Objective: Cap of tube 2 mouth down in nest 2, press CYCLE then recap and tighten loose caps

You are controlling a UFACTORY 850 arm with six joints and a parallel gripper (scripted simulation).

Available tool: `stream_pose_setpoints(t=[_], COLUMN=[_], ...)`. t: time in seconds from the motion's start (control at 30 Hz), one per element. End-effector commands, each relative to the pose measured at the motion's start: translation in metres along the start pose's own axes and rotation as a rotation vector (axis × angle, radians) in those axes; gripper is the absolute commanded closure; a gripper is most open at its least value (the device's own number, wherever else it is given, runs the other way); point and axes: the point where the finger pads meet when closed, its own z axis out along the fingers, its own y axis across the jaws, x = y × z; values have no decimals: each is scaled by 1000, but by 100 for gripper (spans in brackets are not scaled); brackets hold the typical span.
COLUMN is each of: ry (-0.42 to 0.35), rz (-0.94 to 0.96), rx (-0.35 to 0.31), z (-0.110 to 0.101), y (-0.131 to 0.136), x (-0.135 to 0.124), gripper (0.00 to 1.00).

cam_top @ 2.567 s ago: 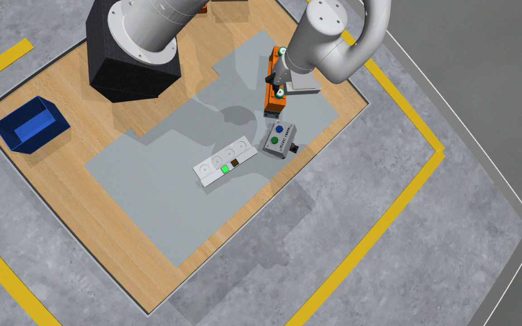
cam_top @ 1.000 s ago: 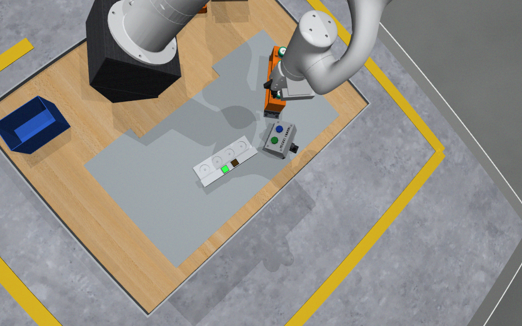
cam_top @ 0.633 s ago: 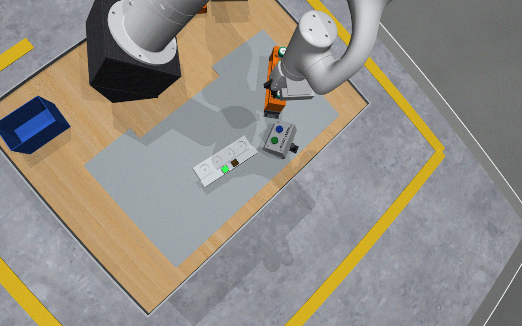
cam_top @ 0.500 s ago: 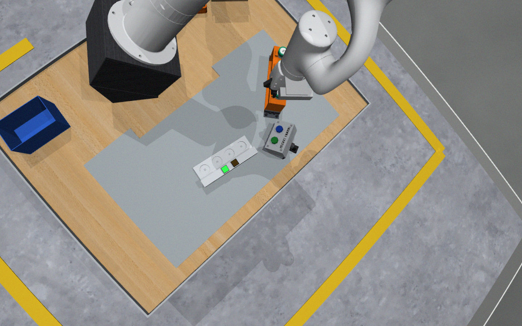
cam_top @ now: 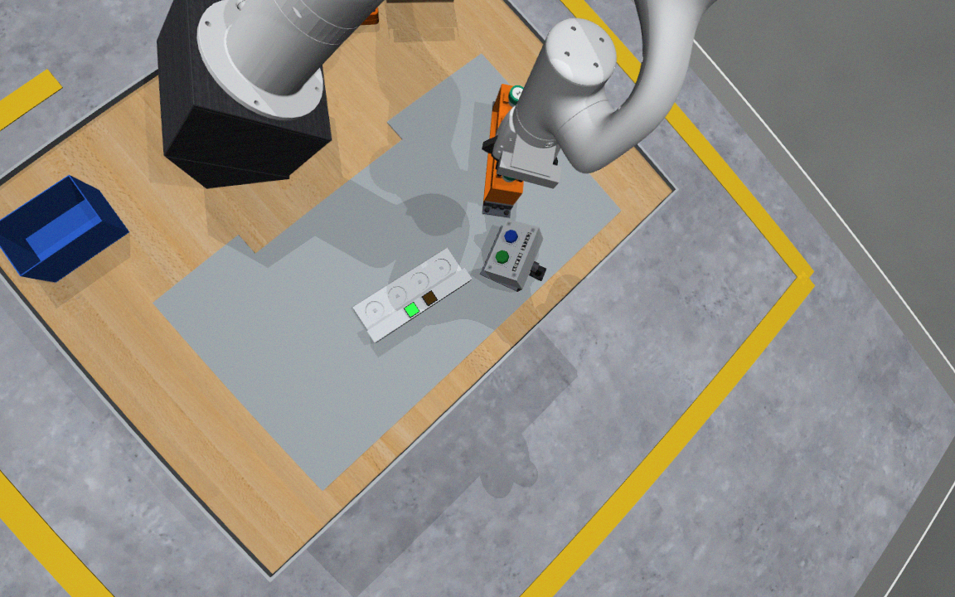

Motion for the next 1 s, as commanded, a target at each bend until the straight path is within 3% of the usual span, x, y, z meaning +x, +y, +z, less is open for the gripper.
stream_pose_setpoints(t=[0.0, 0.2, 0.23, 0.63, 0.77, 0.9, 0.97], ry=[-2, -2, -2, -2, -3, -3, -3], rz=[86, 154, 154, 154, -164, -254, -429], rx=[-3, -3, -3, -3, -3, -3, -3], z=[0, 0, 0, 0, -2, -2, -2], y=[0, 0, 0, 0, 0, 0, 0], x=[0, 0, 0, 0, 0, 0, 0], gripper=[100, 100, 54, 54, 54, 54, 54])
